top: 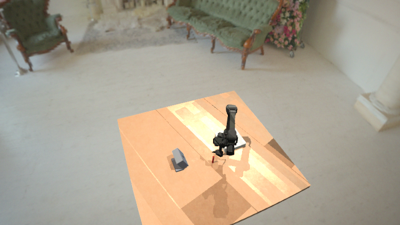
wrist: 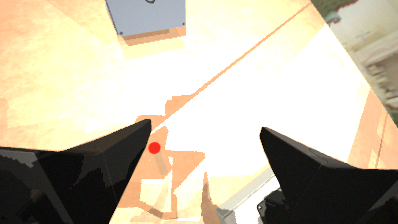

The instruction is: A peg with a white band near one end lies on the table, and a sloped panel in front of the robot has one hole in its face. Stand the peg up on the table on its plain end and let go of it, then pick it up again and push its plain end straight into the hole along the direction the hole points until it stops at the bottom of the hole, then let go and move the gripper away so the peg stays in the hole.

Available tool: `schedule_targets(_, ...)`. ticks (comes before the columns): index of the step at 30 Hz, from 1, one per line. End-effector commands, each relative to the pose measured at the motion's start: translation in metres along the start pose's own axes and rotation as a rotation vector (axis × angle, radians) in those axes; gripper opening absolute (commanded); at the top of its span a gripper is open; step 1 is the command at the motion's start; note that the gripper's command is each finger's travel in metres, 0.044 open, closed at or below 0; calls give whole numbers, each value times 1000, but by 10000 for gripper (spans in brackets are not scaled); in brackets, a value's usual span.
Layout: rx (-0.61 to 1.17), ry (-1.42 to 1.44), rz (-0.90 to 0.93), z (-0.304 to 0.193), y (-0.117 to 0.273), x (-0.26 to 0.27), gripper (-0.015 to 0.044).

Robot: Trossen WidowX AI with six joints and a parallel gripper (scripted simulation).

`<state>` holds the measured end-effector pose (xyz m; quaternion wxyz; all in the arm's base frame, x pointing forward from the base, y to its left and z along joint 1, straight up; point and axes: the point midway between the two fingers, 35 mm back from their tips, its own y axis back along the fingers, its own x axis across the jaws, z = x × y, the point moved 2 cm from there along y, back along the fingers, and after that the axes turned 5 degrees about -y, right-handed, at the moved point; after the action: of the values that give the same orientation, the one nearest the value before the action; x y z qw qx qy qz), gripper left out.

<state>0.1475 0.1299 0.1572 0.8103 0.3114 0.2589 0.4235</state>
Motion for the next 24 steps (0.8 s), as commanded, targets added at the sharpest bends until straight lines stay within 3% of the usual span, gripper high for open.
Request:
schedule_targets(1,126,6,-21,-2,-5,3,440)
schedule_targets(18,647,10,113,1,-20,27,440)
schedule_targets(24,729,5,188,7,-21,34,440)
